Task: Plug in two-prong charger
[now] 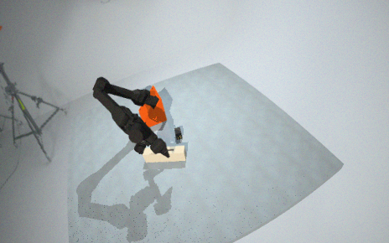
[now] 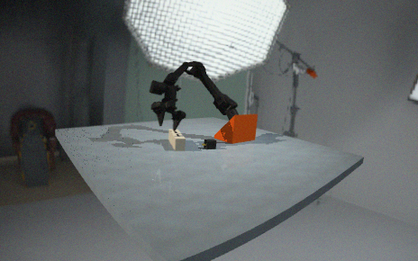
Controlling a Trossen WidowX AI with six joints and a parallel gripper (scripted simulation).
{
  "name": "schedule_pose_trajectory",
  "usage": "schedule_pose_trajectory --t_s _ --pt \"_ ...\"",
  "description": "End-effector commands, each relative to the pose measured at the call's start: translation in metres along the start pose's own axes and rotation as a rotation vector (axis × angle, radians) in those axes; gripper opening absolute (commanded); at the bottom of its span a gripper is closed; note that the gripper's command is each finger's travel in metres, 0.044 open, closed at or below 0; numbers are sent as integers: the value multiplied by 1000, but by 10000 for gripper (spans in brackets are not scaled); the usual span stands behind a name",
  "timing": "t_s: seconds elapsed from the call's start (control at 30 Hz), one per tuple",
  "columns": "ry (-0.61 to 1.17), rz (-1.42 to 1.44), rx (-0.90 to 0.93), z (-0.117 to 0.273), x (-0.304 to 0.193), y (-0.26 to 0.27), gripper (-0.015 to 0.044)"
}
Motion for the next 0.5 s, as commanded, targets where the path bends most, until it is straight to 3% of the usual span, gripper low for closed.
schedule_pose_trajectory --t_s 0.0,0.47 --pt "-2 120 -58 -5 -23 -16 440" --pt "-26 480 -232 -16 -76 -70 440"
Point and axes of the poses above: the point midway between the two fingers, 35 mm back from their tips, its own z axis back along the fingers, its own y axis across the jaws, x = y × z, the point moved 1 cm from there along z, back along the fingers, and after that the axes turned 15 degrees about -z, right-handed, at the moved point
